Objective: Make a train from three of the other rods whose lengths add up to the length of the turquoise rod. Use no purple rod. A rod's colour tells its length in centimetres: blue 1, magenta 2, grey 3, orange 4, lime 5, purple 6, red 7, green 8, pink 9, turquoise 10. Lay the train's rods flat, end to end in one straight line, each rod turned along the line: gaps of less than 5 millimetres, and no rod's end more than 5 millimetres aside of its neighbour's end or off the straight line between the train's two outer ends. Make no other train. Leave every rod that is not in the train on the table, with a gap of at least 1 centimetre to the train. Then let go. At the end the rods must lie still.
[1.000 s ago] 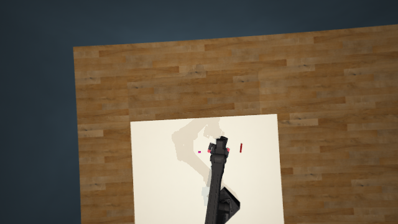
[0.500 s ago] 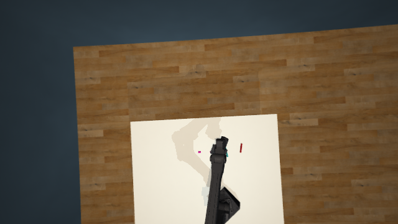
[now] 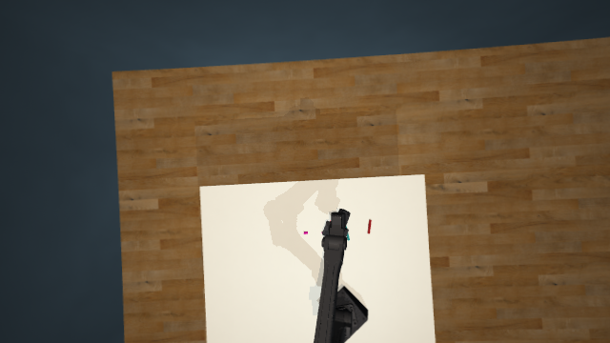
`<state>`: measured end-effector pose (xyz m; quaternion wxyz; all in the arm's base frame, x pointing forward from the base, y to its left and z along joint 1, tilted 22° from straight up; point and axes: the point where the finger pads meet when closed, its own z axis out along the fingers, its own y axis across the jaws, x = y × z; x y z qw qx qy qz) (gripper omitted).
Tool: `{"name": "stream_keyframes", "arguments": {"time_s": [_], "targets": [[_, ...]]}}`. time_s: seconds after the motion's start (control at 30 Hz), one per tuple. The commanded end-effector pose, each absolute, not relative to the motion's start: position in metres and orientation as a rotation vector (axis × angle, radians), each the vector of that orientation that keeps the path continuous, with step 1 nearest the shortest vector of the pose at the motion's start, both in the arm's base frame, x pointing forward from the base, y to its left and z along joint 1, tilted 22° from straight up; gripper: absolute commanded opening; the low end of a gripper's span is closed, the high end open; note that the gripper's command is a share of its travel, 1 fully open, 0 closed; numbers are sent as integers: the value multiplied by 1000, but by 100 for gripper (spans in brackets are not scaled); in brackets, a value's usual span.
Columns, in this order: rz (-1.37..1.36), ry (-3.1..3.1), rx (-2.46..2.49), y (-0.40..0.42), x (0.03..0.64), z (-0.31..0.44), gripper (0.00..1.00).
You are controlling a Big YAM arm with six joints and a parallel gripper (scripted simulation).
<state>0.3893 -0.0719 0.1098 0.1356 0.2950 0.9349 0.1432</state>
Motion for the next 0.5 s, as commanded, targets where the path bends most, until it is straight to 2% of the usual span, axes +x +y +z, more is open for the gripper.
{"name": "stream_keyframes", "arguments": {"time_s": [0.0, 0.47], "targets": [[411, 2709, 870, -71, 386, 110, 23], [412, 2710, 864, -69, 390, 104, 23]]}}
